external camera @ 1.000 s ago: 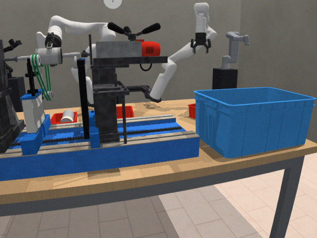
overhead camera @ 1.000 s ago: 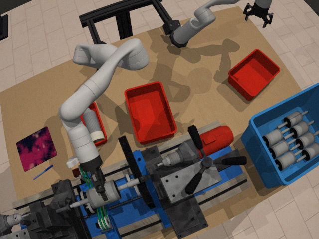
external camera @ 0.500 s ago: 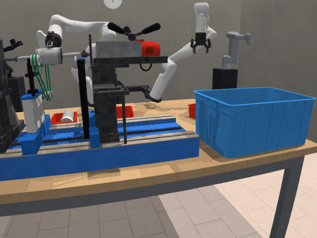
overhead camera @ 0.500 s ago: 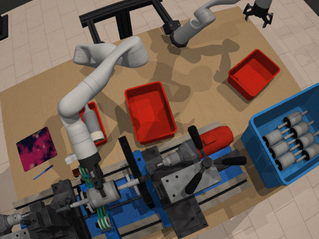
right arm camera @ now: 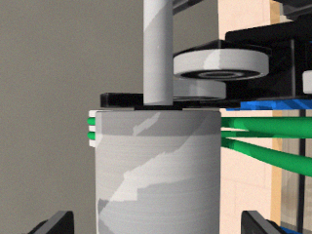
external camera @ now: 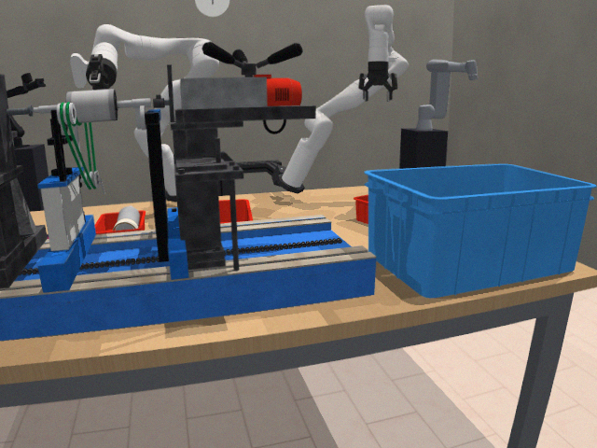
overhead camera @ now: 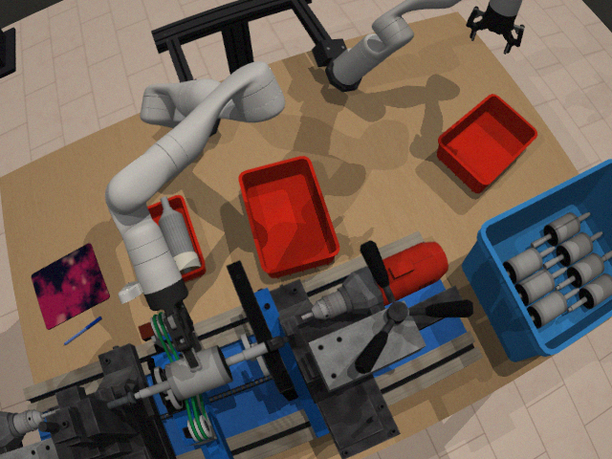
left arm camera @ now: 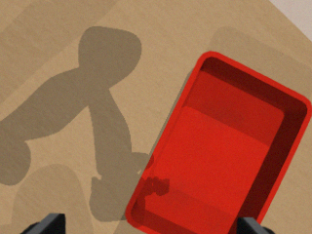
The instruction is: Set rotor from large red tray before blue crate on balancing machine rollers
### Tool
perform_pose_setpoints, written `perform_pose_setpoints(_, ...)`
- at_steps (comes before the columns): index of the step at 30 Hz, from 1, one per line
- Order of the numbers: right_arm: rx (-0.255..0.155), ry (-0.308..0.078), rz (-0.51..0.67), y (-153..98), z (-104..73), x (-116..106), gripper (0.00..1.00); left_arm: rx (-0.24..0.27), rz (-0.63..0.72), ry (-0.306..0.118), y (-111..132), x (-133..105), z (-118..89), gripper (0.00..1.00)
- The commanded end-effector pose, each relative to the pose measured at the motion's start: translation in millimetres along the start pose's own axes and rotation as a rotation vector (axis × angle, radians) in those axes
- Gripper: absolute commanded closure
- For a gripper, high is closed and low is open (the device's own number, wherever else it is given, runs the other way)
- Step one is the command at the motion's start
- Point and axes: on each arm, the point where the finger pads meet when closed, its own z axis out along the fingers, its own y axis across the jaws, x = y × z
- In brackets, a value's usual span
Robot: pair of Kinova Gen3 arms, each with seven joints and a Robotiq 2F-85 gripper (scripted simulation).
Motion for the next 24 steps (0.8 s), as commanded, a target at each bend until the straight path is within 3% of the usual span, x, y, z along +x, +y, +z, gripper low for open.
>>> perform_pose_setpoints(1,0.002,0.0,0.0,-1,-7.1,0,0.002,-0.001,0.0,0.0,0,0,0,0.002)
perform_pose_setpoints(24,0.002,0.0,0.0,-1,-47.3,0,0.002,-0.001,0.0,0.0,0,0,0,0.002)
